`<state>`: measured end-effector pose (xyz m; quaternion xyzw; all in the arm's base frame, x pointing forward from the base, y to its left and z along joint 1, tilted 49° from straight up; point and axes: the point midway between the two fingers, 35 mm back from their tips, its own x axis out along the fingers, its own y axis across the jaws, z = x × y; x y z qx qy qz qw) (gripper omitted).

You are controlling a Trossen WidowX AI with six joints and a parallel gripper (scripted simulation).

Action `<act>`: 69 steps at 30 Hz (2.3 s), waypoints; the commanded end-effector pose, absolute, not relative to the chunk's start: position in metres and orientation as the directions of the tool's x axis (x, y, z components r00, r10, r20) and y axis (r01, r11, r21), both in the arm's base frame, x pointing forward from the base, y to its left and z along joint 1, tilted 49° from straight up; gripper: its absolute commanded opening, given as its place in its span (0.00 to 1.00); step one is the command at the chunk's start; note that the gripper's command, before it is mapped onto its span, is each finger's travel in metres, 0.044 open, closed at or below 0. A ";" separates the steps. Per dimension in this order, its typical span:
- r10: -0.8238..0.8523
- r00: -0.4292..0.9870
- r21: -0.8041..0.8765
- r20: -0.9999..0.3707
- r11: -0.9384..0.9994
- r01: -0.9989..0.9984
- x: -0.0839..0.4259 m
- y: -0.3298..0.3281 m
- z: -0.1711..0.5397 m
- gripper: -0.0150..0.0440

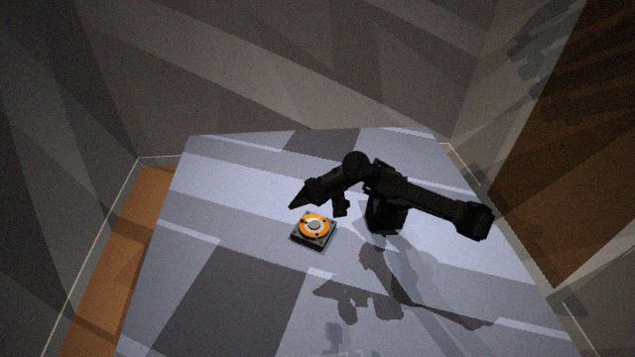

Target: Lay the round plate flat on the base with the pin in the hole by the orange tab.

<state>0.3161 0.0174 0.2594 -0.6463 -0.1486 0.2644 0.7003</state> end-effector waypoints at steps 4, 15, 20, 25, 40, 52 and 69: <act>0.575 0.724 -0.682 -0.381 0.354 -0.640 0.349 0.011 0.184 0.25; 0.650 0.406 0.141 -0.643 0.621 -0.771 0.346 0.016 0.073 0.25; 0.702 0.160 0.551 -0.694 0.661 -0.508 0.326 0.027 0.020 0.25; 0.735 -0.006 0.715 -0.678 0.657 -0.239 0.309 0.034 -0.007 0.25; 0.747 -0.070 0.749 -0.661 0.651 -0.119 0.300 0.063 -0.039 0.25; 0.749 -0.071 0.751 -0.659 0.650 -0.119 0.303 0.079 -0.042 0.25; 0.749 -0.071 0.751 -0.658 0.649 -0.120 0.311 0.093 -0.028 0.25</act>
